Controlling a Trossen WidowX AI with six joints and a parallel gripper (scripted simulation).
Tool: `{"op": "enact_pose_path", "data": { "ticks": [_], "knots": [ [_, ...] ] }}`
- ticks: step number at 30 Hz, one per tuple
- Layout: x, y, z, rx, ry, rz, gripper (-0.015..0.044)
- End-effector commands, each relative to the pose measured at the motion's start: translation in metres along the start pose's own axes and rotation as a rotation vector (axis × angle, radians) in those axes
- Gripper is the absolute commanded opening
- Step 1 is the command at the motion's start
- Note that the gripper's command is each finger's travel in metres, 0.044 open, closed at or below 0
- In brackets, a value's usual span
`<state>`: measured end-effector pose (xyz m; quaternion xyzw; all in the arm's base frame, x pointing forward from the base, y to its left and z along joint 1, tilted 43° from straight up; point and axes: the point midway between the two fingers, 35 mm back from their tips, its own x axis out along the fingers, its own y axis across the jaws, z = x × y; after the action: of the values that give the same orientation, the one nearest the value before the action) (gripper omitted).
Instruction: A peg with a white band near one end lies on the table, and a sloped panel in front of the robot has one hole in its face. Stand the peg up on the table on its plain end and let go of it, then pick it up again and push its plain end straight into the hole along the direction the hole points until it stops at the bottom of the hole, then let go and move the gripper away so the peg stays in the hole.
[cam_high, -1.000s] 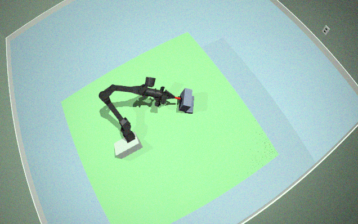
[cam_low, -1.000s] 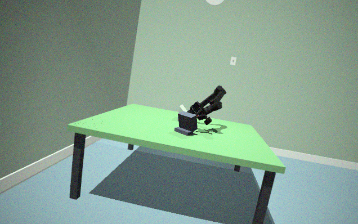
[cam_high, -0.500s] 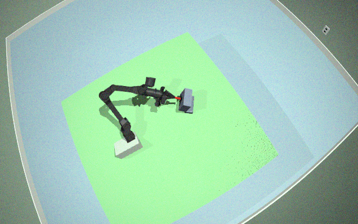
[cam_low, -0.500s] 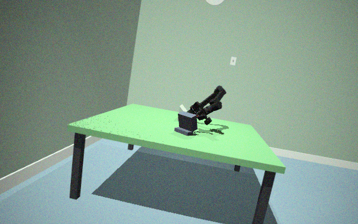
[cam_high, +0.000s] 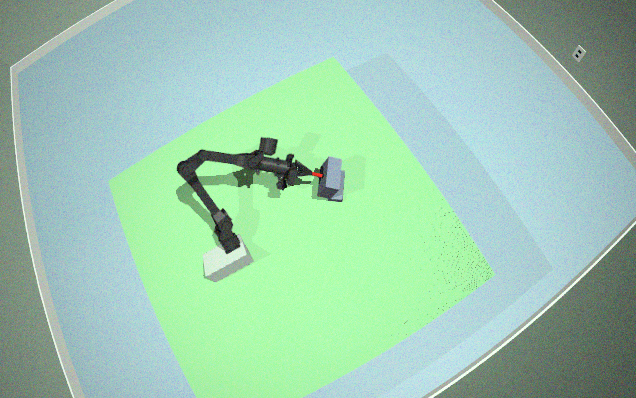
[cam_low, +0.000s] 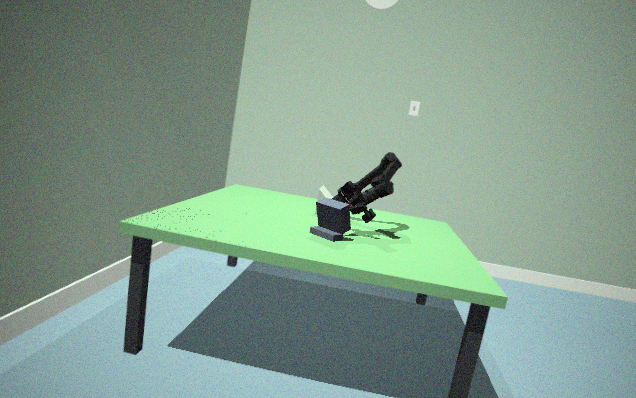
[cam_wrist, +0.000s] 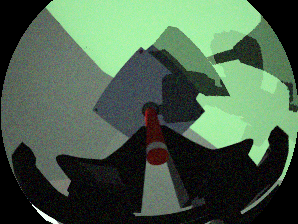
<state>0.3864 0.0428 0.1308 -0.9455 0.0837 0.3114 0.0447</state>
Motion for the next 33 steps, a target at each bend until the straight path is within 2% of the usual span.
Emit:
{"op": "enact_pose_path", "data": {
  "ticks": [1,33],
  "knots": [
    [0.004,0.0,0.003,-0.004,-0.007,0.0,0.0],
    [0.022,-0.001,0.004,-0.004,-0.006,0.0,0.0]
  ]
}}
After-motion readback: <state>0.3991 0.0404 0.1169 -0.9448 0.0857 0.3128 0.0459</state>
